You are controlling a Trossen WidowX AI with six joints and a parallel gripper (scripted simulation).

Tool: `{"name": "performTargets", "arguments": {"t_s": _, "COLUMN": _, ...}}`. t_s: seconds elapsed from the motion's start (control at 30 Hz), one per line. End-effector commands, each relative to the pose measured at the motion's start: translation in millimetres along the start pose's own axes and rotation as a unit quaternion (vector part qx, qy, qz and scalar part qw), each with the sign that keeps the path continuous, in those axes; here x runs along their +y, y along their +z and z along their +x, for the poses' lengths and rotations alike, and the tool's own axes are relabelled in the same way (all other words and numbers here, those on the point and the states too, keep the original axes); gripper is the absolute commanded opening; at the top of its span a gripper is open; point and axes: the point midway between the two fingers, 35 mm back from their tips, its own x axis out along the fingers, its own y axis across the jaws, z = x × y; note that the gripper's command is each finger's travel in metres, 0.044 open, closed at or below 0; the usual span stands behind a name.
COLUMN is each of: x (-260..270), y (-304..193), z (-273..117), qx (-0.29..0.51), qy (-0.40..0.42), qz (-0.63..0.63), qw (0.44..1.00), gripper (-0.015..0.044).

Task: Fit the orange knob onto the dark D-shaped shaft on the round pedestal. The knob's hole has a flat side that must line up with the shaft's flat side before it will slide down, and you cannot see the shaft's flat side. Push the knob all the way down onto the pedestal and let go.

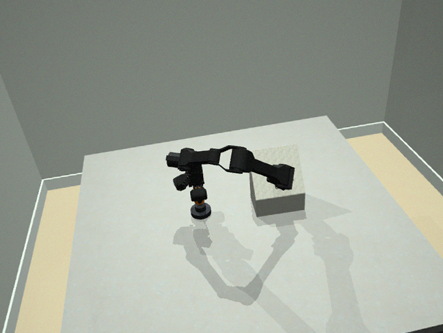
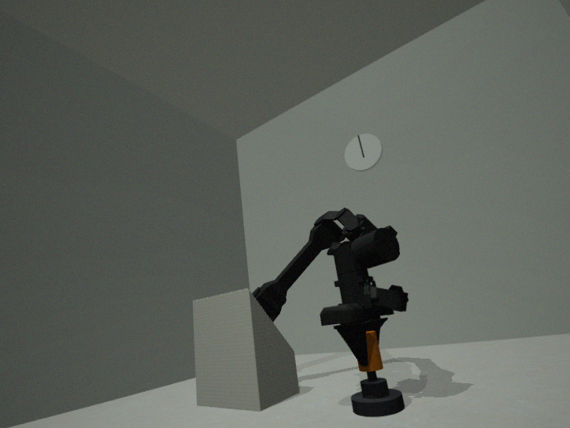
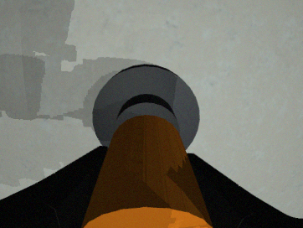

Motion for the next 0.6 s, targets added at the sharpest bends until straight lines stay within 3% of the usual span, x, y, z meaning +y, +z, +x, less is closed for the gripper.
{"name": "performTargets", "arguments": {"t_s": 0.0, "x": 0.9, "y": -1.4, "z": 0.8, "qx": 0.0, "qy": 0.004, "qz": 0.004, "qw": 1.0, "gripper": 0.0}}
{"name": "performTargets", "arguments": {"t_s": 0.23, "x": 0.5, "y": -2.4, "z": -4.7, "qx": 0.0, "qy": 0.004, "qz": -0.001, "qw": 1.0, "gripper": 0.0}}
{"name": "performTargets", "arguments": {"t_s": 0.57, "x": -0.9, "y": -0.9, "z": -3.8, "qx": -0.001, "qy": 0.004, "qz": -0.101, "qw": 0.995, "gripper": 0.0}}
